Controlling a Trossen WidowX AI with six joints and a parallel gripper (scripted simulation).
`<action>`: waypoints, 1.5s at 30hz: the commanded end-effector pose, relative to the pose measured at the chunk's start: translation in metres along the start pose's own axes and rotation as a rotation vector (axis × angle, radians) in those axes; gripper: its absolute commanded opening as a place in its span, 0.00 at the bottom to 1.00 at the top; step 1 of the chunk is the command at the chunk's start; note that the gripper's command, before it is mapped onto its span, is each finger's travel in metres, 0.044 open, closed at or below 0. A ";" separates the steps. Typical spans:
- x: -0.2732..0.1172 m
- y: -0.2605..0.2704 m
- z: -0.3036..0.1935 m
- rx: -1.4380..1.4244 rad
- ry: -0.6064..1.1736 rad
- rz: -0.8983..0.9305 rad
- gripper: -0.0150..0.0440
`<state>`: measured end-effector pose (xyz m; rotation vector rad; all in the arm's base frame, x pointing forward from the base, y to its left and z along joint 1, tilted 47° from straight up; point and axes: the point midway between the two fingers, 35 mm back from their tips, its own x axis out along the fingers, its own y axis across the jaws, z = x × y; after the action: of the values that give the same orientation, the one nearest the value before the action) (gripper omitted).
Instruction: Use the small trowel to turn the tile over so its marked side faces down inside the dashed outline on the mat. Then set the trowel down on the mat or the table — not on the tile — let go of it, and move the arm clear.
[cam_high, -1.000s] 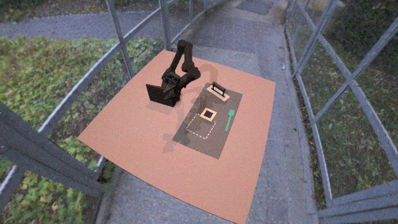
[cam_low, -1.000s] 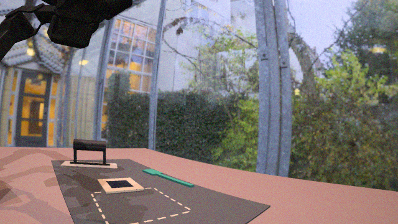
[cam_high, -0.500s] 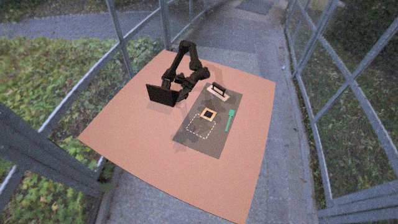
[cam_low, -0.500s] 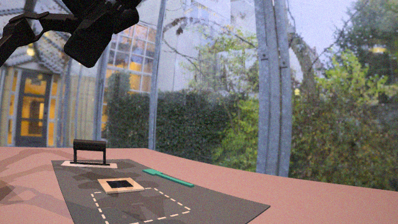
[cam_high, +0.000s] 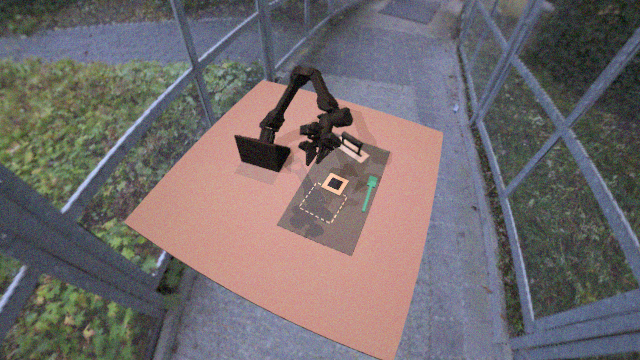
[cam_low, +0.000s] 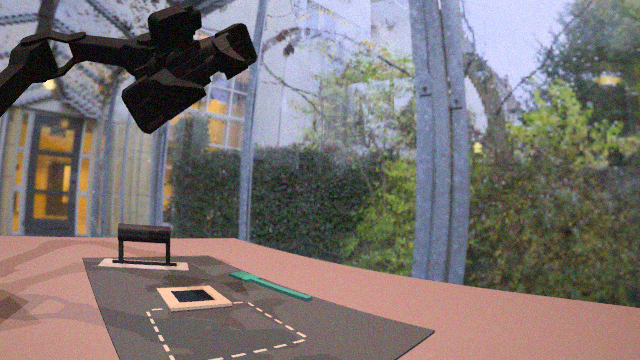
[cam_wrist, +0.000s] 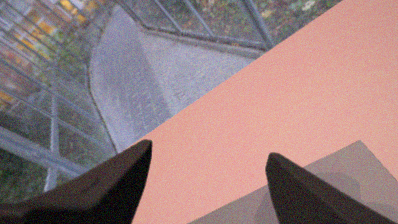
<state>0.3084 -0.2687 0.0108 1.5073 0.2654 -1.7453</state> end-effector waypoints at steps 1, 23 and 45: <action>-0.012 0.002 -0.024 -0.117 0.081 -0.009 0.71; -0.092 -0.024 -0.136 -0.736 0.522 -0.028 0.71; -0.205 -0.082 -0.217 -1.299 1.016 0.068 0.71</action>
<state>0.4067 -0.0141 0.0979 1.1727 1.4346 -0.4144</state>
